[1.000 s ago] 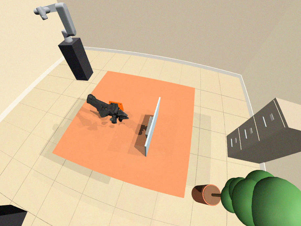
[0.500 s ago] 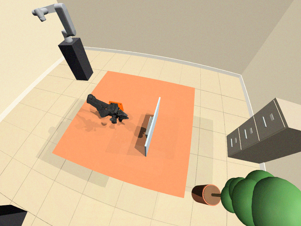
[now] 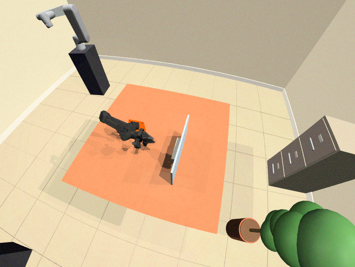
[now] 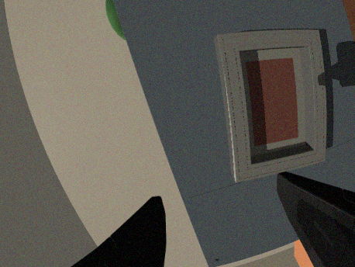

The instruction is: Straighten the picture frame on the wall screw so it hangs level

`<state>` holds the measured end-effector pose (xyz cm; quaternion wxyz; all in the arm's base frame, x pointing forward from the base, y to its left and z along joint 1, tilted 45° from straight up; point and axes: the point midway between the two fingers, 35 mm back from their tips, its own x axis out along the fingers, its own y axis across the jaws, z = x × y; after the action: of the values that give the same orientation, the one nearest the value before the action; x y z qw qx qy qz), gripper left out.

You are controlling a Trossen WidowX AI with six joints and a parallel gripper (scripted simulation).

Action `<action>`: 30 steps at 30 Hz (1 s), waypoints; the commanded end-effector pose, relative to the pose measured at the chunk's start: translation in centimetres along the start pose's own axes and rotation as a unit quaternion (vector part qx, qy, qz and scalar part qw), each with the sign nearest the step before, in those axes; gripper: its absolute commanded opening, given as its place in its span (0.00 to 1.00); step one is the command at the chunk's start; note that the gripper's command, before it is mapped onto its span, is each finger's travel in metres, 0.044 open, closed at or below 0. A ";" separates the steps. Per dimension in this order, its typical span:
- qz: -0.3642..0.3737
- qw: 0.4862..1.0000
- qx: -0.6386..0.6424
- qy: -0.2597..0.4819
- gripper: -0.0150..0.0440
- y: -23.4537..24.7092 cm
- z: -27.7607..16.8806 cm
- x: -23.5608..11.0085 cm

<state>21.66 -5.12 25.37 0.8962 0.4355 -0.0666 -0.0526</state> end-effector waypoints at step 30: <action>-0.009 1.000 0.006 0.009 0.69 -3.8 0.5 8.1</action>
<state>27.94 -8.79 23.21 0.8948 0.4394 -0.0569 -0.0542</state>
